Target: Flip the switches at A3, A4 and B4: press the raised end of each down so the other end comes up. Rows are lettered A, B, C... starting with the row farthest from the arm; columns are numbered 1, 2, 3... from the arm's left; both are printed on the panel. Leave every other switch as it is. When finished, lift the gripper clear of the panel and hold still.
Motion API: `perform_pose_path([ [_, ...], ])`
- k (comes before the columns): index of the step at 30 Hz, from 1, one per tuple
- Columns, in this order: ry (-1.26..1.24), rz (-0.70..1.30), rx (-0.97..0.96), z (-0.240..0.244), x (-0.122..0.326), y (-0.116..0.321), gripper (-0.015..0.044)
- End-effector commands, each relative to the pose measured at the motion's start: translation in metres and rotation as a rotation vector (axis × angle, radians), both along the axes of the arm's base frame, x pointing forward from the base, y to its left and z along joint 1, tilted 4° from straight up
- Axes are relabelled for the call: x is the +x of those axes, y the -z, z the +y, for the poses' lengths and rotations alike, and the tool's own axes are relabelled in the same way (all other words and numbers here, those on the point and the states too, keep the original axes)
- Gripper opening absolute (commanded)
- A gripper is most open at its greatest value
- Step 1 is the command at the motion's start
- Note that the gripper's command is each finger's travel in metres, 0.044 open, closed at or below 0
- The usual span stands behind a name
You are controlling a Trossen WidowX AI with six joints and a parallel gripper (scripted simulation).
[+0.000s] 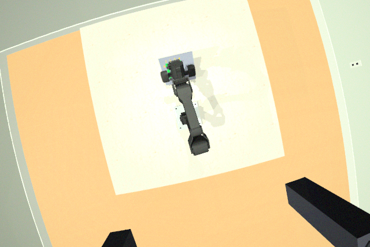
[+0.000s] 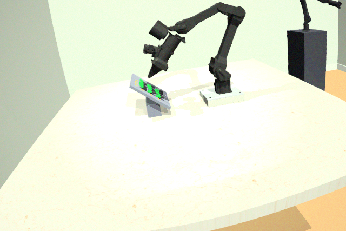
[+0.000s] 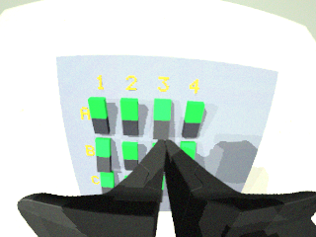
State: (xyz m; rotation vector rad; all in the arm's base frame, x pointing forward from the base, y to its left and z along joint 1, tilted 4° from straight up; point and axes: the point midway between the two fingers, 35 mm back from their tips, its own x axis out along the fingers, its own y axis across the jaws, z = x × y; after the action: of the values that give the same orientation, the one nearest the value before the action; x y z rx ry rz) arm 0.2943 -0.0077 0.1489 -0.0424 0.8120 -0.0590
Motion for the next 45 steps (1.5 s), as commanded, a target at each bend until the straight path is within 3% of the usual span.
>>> perform_pose_path([
  [1, -0.005, 0.009, -0.001, 0.0, 0.004, 0.008, 0.0],
  [45, -0.005, 0.008, -0.001, -0.001, 0.015, 0.021, 0.0],
])
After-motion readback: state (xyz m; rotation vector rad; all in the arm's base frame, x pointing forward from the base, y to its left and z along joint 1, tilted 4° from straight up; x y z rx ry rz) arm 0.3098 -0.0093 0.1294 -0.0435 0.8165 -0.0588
